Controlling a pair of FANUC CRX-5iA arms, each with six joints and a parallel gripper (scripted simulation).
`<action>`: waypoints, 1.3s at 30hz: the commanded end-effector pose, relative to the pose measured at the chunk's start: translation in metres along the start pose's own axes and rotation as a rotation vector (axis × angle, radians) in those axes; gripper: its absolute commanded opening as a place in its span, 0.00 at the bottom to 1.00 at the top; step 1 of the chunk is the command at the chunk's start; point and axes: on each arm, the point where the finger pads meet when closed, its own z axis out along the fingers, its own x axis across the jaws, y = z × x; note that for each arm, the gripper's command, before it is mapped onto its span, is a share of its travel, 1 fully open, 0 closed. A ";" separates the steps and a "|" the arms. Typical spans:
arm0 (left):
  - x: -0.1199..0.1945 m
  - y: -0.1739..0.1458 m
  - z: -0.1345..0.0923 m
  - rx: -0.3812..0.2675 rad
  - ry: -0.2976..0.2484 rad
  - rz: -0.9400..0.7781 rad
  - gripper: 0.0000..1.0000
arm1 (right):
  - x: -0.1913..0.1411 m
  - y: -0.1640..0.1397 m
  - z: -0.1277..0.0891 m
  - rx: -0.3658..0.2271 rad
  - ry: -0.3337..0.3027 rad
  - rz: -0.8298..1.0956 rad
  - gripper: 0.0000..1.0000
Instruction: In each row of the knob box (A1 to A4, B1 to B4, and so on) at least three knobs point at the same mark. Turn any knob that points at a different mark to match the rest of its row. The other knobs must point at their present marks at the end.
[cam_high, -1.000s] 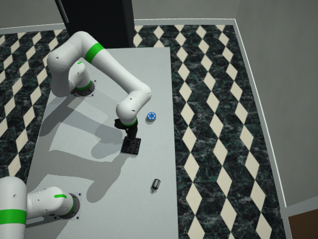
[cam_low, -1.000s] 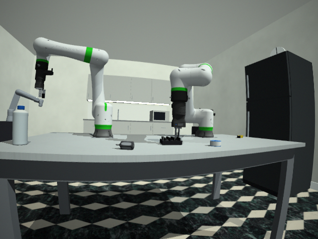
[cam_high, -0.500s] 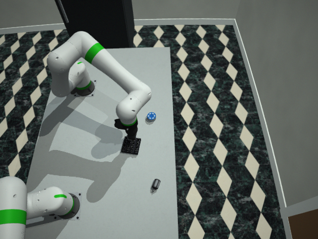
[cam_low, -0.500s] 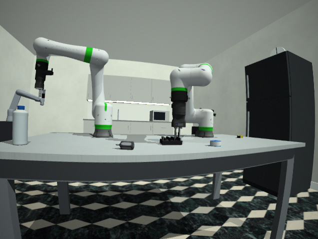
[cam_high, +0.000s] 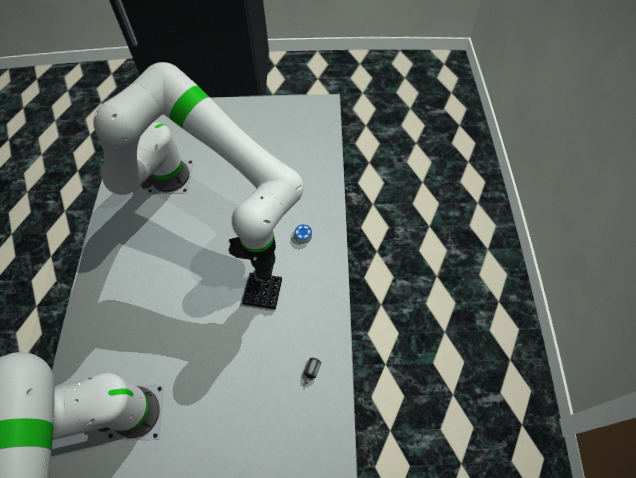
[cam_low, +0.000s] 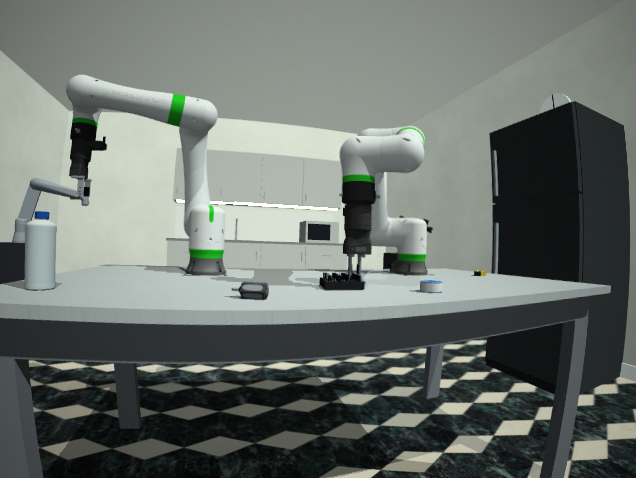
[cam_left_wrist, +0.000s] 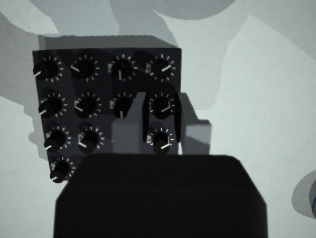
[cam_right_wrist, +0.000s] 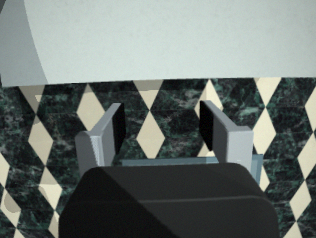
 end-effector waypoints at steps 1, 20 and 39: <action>-0.001 0.001 -0.001 -0.002 -0.002 0.000 0.46 | 0.000 0.000 -0.001 -0.002 0.000 0.000 1.00; -0.001 0.000 -0.039 -0.002 -0.002 0.000 0.46 | 0.000 0.000 -0.001 -0.002 0.000 0.000 1.00; -0.006 0.005 -0.046 -0.002 -0.001 0.505 0.46 | 0.000 0.000 -0.001 -0.002 0.000 0.000 1.00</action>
